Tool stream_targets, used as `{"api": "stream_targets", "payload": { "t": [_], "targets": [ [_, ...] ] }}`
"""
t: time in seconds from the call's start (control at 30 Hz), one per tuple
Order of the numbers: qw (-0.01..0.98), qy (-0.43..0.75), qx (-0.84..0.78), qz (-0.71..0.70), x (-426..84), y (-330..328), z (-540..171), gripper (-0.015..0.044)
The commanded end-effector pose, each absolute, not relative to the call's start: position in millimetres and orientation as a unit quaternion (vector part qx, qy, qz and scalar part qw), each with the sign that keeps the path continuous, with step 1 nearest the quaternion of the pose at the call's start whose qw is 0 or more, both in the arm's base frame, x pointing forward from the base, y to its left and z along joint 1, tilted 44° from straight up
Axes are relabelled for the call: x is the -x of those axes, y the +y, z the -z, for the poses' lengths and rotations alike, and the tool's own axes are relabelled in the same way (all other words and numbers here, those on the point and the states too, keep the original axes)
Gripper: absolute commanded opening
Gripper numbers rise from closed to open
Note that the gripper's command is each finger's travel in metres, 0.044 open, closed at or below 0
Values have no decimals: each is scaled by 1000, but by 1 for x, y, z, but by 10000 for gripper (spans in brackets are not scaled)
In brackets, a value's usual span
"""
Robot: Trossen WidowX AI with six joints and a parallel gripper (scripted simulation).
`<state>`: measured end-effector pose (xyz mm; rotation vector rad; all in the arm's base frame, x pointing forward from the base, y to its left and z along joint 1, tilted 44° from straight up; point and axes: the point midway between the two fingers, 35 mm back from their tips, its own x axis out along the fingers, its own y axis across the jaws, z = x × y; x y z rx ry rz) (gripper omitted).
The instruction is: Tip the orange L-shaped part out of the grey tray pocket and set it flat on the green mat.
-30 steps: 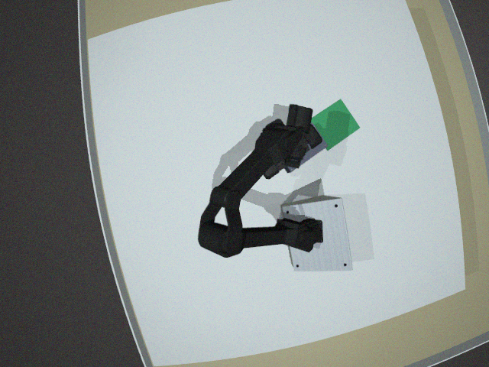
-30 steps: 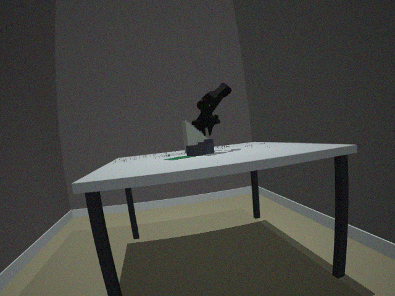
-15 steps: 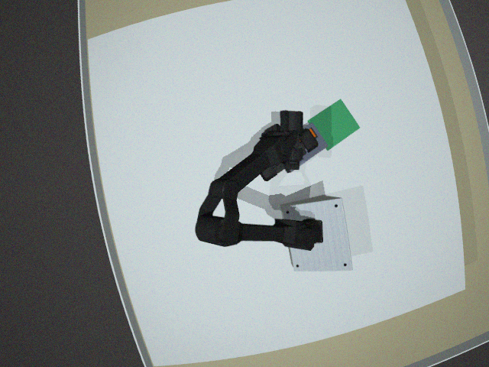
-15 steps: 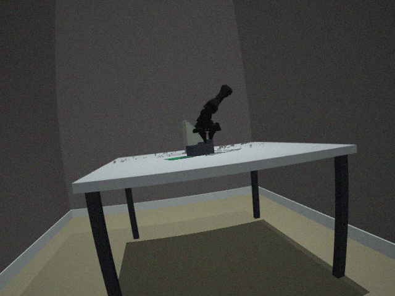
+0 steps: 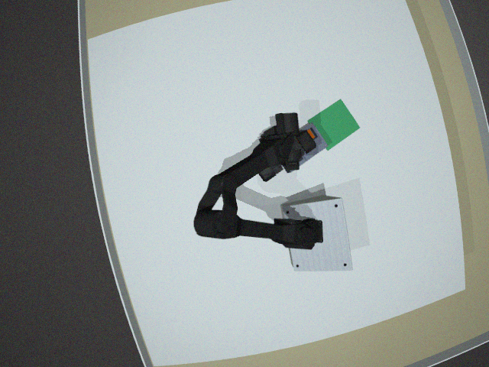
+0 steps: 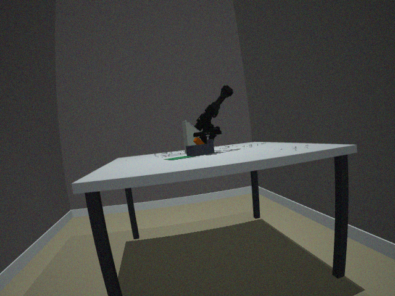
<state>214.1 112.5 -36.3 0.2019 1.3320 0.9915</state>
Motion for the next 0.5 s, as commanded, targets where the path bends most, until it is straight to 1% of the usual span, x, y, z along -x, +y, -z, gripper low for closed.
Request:
{"api": "stream_targets", "payload": {
  "t": [0.0, 0.47],
  "targets": [
    [669, 594, -91, -438, -212, 115, 41, 180],
    [669, 592, -91, -440, -212, 115, 36, 180]
  ]
}}
